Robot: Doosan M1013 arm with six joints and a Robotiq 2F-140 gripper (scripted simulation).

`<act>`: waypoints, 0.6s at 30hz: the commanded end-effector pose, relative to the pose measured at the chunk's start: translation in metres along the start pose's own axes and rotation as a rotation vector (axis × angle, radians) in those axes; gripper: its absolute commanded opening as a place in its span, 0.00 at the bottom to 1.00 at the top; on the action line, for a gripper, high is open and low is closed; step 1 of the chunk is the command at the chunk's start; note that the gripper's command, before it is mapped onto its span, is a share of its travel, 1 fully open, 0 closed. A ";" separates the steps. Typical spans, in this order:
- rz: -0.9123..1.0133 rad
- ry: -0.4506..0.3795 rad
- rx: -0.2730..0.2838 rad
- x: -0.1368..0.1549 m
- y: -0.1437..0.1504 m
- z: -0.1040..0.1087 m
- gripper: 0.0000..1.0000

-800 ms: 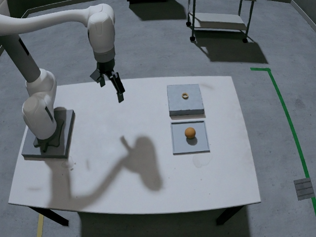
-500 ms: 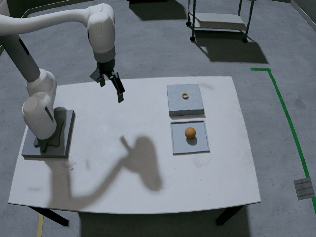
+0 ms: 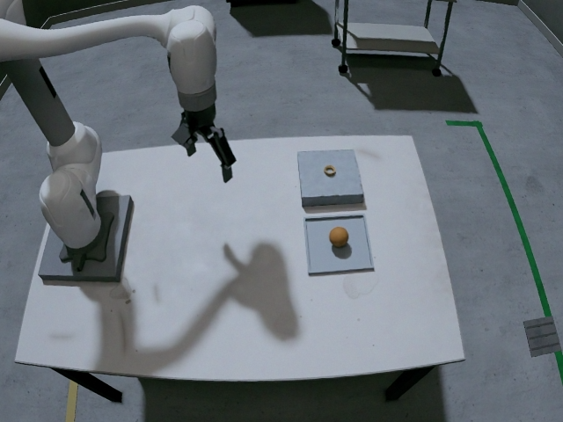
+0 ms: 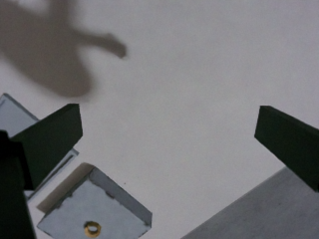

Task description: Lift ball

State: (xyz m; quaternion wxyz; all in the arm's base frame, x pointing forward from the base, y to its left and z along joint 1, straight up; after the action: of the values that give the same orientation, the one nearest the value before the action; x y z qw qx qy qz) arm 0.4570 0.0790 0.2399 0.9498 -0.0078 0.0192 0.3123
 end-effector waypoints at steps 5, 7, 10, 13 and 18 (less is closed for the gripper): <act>0.174 -0.009 0.004 0.059 -0.058 -0.007 1.00; 0.228 -0.012 0.003 0.077 -0.077 -0.011 1.00; 0.244 -0.013 0.003 0.082 -0.082 -0.013 1.00; 0.331 -0.017 0.003 0.108 -0.114 -0.023 1.00; 0.440 -0.023 0.001 0.140 -0.154 -0.039 1.00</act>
State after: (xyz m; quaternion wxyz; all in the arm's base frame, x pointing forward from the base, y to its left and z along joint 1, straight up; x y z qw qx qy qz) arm 0.6313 0.0444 0.2049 0.8742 -0.0022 0.0118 0.4854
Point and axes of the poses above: the point where the finger pads meet when closed, its own z axis back along the fingers, its own y axis across the jaws, x = y × z, the point moved 2 cm from there along z, back along the fingers, and after that the axes turned 11 degrees about -z, right-handed, at the moved point
